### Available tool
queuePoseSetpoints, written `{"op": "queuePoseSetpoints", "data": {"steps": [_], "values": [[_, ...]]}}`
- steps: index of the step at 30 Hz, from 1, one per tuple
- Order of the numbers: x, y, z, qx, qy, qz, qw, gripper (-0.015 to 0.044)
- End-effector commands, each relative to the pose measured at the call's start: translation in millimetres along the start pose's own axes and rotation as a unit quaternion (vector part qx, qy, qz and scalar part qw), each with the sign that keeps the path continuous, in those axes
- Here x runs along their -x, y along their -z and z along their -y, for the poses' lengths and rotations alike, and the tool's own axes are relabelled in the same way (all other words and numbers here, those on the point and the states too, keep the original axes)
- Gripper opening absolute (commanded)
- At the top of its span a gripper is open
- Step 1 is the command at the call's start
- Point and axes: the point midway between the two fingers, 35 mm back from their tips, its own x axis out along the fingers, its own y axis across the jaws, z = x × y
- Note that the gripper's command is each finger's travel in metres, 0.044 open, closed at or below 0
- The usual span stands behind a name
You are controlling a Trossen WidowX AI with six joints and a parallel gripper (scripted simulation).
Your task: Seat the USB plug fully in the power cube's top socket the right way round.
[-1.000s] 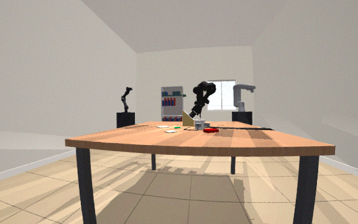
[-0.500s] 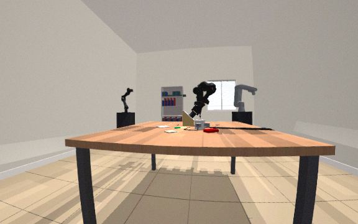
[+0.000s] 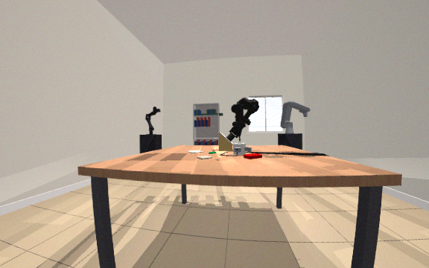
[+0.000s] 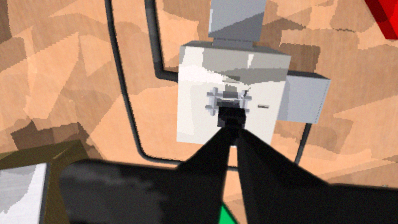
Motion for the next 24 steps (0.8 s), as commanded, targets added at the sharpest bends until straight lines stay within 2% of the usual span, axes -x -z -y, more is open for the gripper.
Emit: {"op": "queuePoseSetpoints", "data": {"steps": [1, 24], "values": [[-0.8, 0.9, -0.2, -0.002, 0.0, -0.003, 1.0, 0.0], [-3.5, 1.9, -0.5, -0.008, 0.0, -0.004, 1.0, 0.0]]}}
